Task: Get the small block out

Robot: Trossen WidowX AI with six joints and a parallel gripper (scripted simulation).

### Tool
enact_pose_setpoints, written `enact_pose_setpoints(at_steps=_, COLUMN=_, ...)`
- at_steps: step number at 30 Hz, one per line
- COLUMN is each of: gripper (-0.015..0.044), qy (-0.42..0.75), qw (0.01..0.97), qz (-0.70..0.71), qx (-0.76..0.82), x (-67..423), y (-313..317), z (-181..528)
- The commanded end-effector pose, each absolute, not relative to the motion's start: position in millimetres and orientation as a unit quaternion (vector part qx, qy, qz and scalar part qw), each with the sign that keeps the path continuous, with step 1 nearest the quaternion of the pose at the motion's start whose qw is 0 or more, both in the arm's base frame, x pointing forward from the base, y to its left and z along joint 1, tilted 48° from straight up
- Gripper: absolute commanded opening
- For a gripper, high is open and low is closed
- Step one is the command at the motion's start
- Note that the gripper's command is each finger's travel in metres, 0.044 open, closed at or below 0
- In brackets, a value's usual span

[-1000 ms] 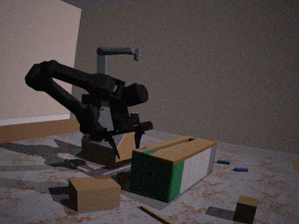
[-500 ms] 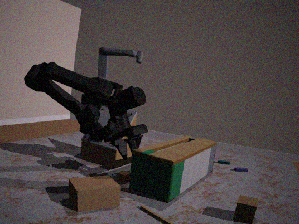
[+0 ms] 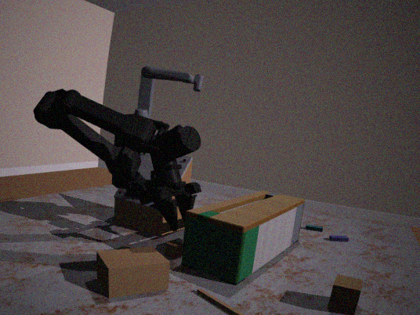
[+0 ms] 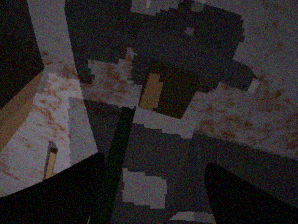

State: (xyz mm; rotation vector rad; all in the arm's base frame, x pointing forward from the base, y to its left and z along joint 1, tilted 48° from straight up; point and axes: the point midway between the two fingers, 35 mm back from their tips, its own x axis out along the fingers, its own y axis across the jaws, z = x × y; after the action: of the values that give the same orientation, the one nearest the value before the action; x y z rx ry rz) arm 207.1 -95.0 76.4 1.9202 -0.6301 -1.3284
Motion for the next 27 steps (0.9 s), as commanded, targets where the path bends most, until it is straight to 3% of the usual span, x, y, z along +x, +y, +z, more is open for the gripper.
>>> enact_pose_setpoints(at_steps=1, gripper=0.0285, qy=-0.295, qw=0.289, qz=-0.490, qx=0.767, x=202.0, y=-98.6, z=72.6)
enact_pose_setpoints(at_steps=27, gripper=0.0285, qy=-0.294, qw=0.285, qz=-0.494, qx=0.767, x=203.5, y=-119.7, z=49.4)
